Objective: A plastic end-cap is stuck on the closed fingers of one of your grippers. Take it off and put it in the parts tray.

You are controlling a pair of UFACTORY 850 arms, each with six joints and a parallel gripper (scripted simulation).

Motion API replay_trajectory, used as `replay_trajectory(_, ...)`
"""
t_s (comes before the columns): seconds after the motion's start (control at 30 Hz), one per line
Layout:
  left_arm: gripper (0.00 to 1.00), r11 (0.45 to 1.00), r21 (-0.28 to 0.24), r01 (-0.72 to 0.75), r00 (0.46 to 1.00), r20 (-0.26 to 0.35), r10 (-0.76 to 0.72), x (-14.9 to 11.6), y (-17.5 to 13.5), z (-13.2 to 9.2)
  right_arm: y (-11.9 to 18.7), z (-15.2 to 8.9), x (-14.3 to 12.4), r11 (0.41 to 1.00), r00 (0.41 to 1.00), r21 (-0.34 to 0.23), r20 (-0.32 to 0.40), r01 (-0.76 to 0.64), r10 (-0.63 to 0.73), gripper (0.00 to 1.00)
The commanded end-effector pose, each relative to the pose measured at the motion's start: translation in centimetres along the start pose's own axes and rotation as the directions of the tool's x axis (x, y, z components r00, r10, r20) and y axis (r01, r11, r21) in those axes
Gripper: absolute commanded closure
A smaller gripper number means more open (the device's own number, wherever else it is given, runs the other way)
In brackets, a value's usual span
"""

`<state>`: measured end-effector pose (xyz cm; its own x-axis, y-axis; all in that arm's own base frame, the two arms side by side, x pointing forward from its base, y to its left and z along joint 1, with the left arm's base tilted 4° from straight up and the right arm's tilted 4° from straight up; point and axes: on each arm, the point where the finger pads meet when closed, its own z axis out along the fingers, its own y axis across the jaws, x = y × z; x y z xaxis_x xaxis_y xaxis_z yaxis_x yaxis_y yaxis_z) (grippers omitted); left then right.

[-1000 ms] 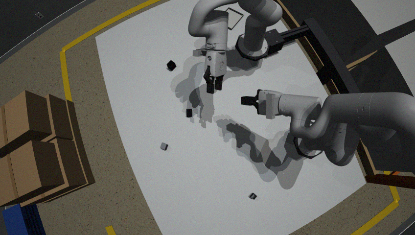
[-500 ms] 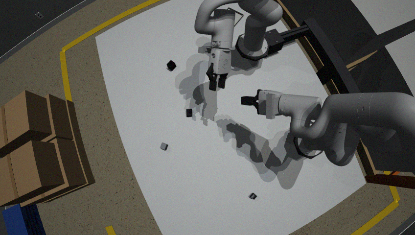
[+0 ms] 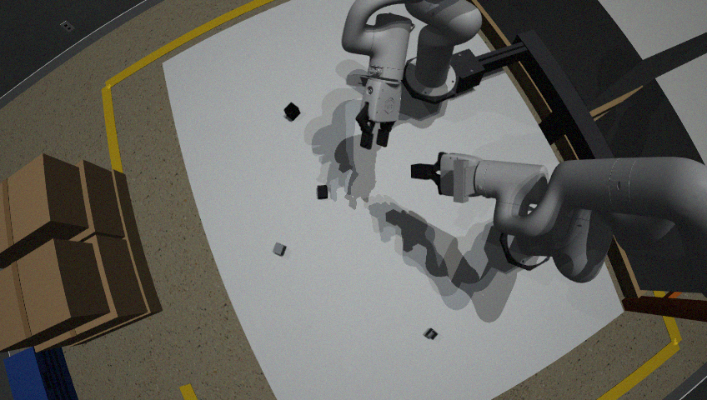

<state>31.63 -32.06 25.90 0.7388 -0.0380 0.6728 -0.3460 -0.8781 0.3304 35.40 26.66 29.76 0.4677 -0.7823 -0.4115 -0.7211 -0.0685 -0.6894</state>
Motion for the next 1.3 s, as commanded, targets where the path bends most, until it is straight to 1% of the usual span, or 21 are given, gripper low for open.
replay_trajectory(0.0, 1.0, 1.0, -0.001, 0.0, 1.0, -0.002, 0.0, 0.1, 0.1, 0.0, 2.0, 0.3, -1.4, 1.0, 1.0, 0.01, 0.007, -0.019, 0.019, 0.4)
replay_trajectory(0.03, 1.0, 1.0, -0.001, 0.0, 1.0, -0.002, 0.0, 0.1, 0.1, 0.0, 1.3, 0.1, -1.0, 1.0, 1.0, 0.013, 0.004, -0.015, 0.015, 0.4)
replay_trajectory(0.1, 1.0, 1.0, -0.001, 0.0, 1.0, -0.002, 0.0, 0.1, 0.1, 0.0, 1.5, 0.2, -1.1, 1.0, 1.0, 0.011, 0.004, -0.017, 0.017, 0.4)
replay_trajectory(0.2, 1.0, 1.0, -0.001, 0.0, 1.0, -0.002, 0.0, 0.1, 0.1, 0.0, 2.9, 0.4, -2.2, 1.0, 1.0, 0.01, 0.016, -0.016, 0.015, 0.4)
replay_trajectory(0.23, 1.0, 1.0, -0.001, 0.0, 1.0, -0.002, 0.0, 0.1, 0.1, 0.0, 2.5, 0.4, -2.0, 1.0, 1.0, 0.012, 0.015, -0.013, 0.013, 0.4)
replay_trajectory(0.37, 1.0, 1.0, -0.001, 0.0, 1.0, -0.002, 0.0, 0.1, 0.1, 0.0, 2.7, 0.4, -2.1, 1.0, 1.0, 0.011, 0.015, -0.015, 0.014, 0.4)
replay_trajectory(0.47, 1.0, 1.0, -0.001, 0.0, 1.0, -0.002, 0.0, 0.1, 0.1, 0.0, 3.5, 0.5, -2.6, 1.0, 1.0, 0.011, 0.019, -0.016, 0.016, 0.4)
replay_trajectory(0.57, 1.0, 1.0, -0.001, 0.0, 1.0, -0.002, 0.0, 0.1, 0.1, 0.0, 5.2, 0.6, -3.5, 1.0, 1.0, 0.01, 0.023, -0.018, 0.018, 0.4)
replay_trajectory(0.6, 1.0, 1.0, -0.001, 0.0, 1.0, -0.002, 0.0, 0.1, 0.1, 0.0, 4.4, 0.6, -3.3, 1.0, 1.0, 0.013, 0.023, -0.015, 0.015, 0.4)
replay_trajectory(0.67, 1.0, 1.0, -0.001, 0.0, 1.0, -0.002, 0.0, 0.1, 0.1, 0.0, 4.7, 0.6, -3.3, 1.0, 1.0, 0.011, 0.023, -0.017, 0.017, 0.4)
replay_trajectory(0.77, 1.0, 1.0, -0.001, 0.0, 1.0, -0.002, 0.0, 0.1, 0.1, 0.0, 6.1, 0.7, -4.0, 1.0, 1.0, 0.009, 0.025, -0.014, 0.013, 0.4)
replay_trajectory(0.87, 1.0, 1.0, -0.001, 0.0, 1.0, -0.002, 0.0, 0.1, 0.1, 0.0, 5.7, 0.7, -3.9, 1.0, 1.0, 0.012, 0.026, -0.012, 0.012, 0.4)
replay_trajectory(1.03, 1.0, 1.0, -0.001, 0.0, 1.0, -0.002, 0.0, 0.1, 0.1, 0.0, 6.7, 0.7, -4.3, 1.0, 1.0, 0.011, 0.024, -0.012, 0.012, 0.4)
replay_trajectory(1.13, 1.0, 1.0, -0.001, 0.0, 1.0, -0.002, 0.0, 0.1, 0.1, 0.0, 8.4, 0.6, -4.7, 1.0, 1.0, 0.009, 0.017, -0.01, 0.01, 0.4)
replay_trajectory(1.17, 1.0, 1.0, -0.001, 0.0, 1.0, -0.002, 0.0, 0.1, 0.1, 0.0, 7.7, 0.6, -4.6, 1.0, 1.0, 0.013, 0.022, -0.009, 0.009, 0.4)
replay_trajectory(1.27, 1.0, 1.0, -0.001, 0.0, 1.0, -0.002, 0.0, 0.1, 0.1, 0.0, 8.4, 0.6, -4.8, 1.0, 1.0, 0.009, 0.02, -0.007, 0.007, 0.4)
